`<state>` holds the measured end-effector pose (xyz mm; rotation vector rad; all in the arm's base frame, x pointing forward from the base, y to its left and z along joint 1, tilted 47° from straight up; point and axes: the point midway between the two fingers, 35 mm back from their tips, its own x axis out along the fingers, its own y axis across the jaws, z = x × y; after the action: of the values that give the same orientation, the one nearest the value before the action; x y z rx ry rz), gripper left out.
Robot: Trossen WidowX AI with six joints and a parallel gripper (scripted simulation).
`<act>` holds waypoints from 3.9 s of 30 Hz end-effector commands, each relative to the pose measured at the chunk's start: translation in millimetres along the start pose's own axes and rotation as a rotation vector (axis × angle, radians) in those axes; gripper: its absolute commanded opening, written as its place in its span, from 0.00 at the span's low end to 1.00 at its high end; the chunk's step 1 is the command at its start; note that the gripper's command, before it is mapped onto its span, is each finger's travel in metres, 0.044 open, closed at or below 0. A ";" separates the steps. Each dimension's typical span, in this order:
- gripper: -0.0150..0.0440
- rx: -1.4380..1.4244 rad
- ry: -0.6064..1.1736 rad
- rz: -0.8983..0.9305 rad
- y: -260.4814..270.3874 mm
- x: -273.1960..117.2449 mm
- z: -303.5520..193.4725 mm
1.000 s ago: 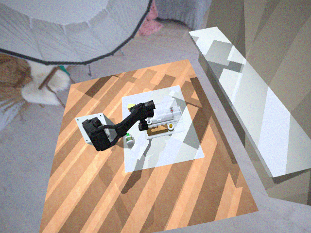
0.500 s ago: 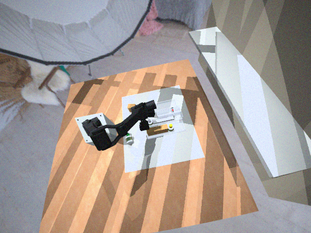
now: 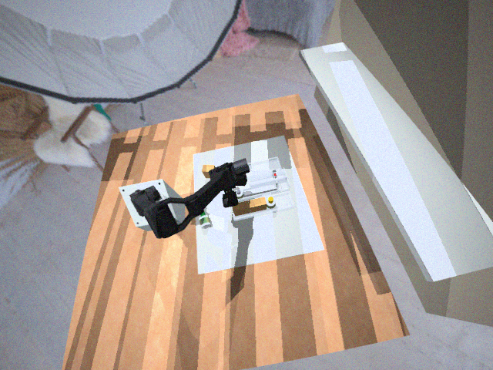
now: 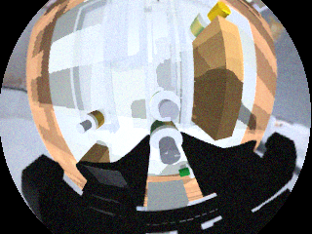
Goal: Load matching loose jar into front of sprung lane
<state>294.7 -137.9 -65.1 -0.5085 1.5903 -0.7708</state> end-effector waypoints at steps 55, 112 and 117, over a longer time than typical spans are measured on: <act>0.25 0.019 -0.021 -0.004 -1.9 -7.4 21.7; 0.25 0.019 -0.022 -0.004 -2.1 -6.5 26.8; 0.25 0.019 -0.022 -0.004 -2.1 -6.1 27.0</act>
<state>314.1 -140.2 -62.4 -0.5052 1.5865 -0.7773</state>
